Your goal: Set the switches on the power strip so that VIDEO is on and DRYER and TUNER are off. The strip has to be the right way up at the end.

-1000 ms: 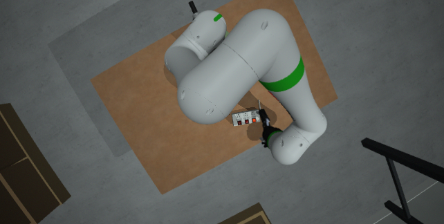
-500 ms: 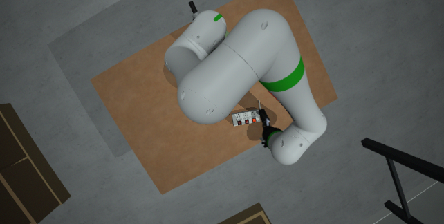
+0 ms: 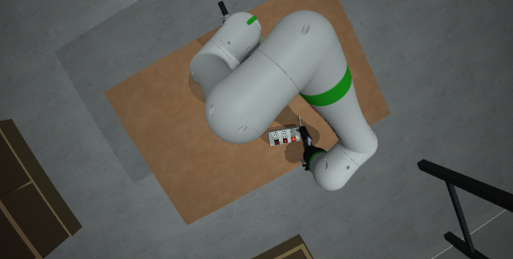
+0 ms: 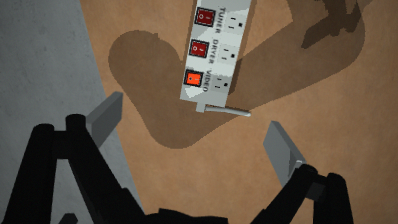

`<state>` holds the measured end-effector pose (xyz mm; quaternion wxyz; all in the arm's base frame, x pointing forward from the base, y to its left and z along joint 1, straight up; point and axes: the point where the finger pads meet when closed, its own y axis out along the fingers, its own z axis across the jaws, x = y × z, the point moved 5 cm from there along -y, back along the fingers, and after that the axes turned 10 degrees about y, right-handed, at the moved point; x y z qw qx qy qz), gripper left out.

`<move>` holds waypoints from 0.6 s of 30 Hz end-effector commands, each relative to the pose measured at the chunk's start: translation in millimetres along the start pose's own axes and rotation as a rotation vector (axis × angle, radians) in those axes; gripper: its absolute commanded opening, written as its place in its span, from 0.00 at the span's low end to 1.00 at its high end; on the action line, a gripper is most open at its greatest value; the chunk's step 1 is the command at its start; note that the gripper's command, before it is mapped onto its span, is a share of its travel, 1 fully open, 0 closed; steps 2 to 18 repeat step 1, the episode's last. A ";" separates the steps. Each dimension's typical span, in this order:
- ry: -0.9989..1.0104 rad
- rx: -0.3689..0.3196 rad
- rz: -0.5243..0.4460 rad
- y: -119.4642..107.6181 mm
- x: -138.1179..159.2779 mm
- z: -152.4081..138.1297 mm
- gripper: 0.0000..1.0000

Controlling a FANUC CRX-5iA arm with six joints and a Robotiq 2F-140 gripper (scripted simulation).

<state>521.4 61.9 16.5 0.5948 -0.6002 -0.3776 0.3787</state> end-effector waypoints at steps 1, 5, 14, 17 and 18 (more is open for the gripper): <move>0.000 0.000 0.000 -0.2 0.1 -0.2 1.00; 0.000 0.000 0.000 -0.2 0.1 -0.2 1.00; 0.000 0.000 0.000 -0.2 0.1 -0.2 1.00; 0.000 0.000 0.000 -0.2 0.1 -0.2 1.00; 0.000 0.000 0.000 -0.2 0.1 -0.2 1.00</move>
